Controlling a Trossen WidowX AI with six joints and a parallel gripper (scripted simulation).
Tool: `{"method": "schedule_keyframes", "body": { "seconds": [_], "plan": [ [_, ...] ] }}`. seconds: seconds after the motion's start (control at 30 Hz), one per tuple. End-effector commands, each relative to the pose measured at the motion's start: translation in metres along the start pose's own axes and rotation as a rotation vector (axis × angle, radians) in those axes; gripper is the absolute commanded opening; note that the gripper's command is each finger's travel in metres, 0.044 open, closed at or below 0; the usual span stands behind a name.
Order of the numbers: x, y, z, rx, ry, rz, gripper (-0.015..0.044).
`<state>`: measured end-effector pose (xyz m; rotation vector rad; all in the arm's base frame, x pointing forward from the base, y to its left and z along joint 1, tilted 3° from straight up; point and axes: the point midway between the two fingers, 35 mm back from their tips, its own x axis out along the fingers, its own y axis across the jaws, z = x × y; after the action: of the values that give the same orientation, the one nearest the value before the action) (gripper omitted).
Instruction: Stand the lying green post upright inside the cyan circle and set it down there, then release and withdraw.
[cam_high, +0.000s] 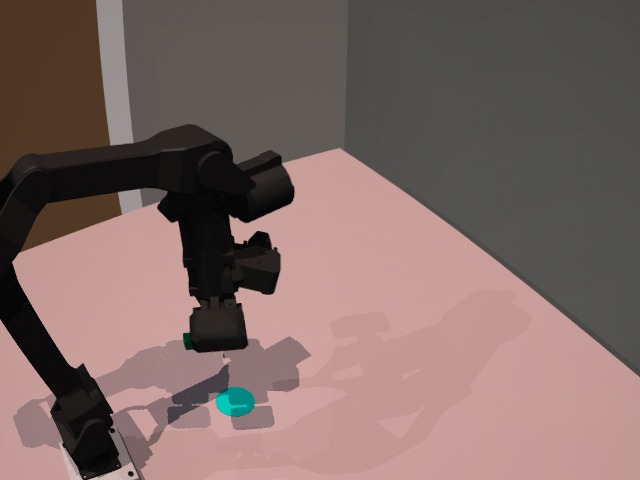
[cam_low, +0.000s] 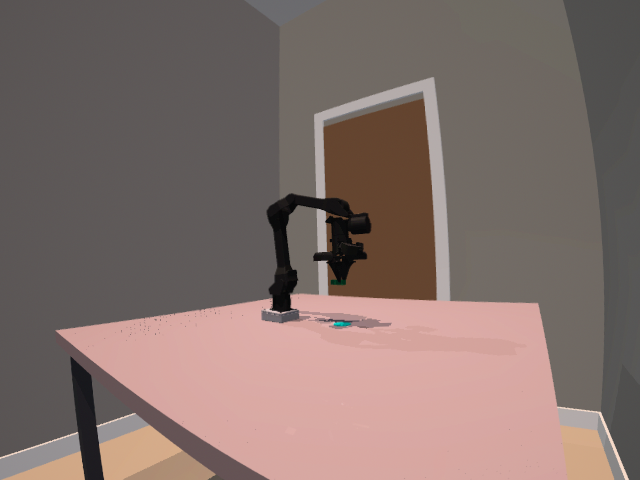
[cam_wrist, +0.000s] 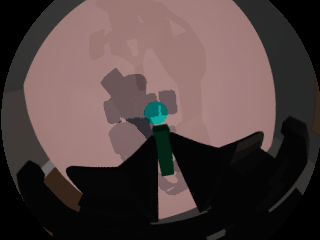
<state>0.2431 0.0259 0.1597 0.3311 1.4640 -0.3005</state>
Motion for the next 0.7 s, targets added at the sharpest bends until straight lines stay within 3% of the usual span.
{"method": "schedule_keyframes", "body": {
  "seconds": [0.0,0.67],
  "plan": [
    [0.002,0.000,0.000,-0.010,-0.026,-0.009,0.0023],
    [0.013,0.006,0.008,-0.087,-0.164,-0.044,0.0023]
  ]
}}
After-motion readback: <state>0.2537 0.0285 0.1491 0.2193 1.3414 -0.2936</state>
